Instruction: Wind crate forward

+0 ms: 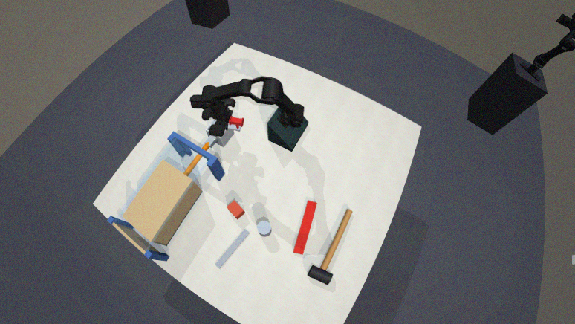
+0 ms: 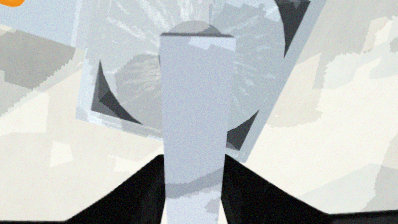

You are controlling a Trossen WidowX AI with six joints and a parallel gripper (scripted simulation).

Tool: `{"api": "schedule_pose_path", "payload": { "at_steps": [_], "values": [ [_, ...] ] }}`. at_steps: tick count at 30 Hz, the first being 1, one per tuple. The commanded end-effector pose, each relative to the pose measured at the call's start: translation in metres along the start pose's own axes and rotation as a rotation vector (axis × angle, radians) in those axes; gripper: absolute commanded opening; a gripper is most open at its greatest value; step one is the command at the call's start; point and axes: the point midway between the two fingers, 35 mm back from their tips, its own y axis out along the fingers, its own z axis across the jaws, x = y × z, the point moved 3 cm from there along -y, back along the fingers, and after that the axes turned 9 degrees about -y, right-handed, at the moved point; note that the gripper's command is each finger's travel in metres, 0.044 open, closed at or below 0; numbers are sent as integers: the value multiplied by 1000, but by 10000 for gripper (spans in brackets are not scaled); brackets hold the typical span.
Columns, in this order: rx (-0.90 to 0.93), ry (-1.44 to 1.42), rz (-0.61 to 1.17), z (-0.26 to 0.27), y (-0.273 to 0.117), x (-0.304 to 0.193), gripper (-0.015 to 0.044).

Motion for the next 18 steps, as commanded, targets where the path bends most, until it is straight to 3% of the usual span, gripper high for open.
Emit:
{"api": "schedule_pose_path", "payload": {
  "at_steps": [1,18],
  "values": [
    [3,40,-3,1,1,1,0],
    [21,217,-4,8,3,3,0]
  ]
}}
